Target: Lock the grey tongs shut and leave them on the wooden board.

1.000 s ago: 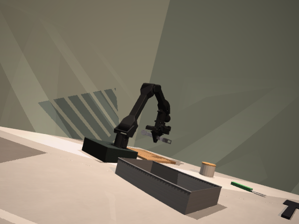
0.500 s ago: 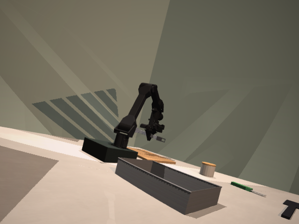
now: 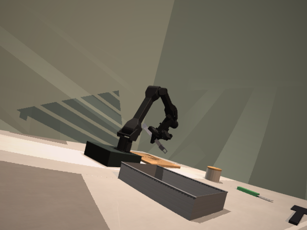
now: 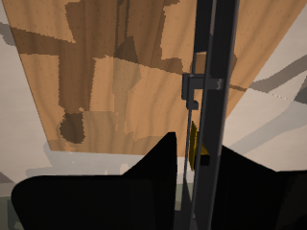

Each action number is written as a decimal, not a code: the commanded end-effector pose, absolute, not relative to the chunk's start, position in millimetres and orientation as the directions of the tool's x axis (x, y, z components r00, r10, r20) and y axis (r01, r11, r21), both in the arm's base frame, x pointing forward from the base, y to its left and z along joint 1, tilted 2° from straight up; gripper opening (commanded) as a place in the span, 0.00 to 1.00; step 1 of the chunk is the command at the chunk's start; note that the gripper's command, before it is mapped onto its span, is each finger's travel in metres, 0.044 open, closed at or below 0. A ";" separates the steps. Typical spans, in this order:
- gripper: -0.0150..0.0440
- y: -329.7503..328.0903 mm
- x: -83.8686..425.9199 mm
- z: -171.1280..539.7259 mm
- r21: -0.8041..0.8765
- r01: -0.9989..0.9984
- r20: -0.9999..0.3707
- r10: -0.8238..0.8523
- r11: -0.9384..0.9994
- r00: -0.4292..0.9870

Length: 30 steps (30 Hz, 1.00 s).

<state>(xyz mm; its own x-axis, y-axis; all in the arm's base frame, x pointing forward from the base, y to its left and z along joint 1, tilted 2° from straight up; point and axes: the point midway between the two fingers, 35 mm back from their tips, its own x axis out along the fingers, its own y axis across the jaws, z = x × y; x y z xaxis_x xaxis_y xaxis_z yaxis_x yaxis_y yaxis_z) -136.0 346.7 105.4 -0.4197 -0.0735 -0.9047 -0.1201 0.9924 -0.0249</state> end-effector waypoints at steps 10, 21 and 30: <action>0.00 349.9 -121.1 129.8 0.041 -0.097 -0.648 -0.047 0.994 -0.760; 0.00 352.1 -116.5 137.2 0.069 -0.078 -0.582 -0.023 0.995 -0.813; 0.00 352.1 -116.5 137.2 0.069 -0.078 -0.582 -0.023 0.995 -0.813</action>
<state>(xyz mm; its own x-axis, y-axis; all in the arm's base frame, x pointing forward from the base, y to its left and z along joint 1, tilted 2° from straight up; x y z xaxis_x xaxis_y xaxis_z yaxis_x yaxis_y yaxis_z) -115.9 352.7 136.1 -0.8073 -0.0221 -0.5897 -0.0777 0.9946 0.0692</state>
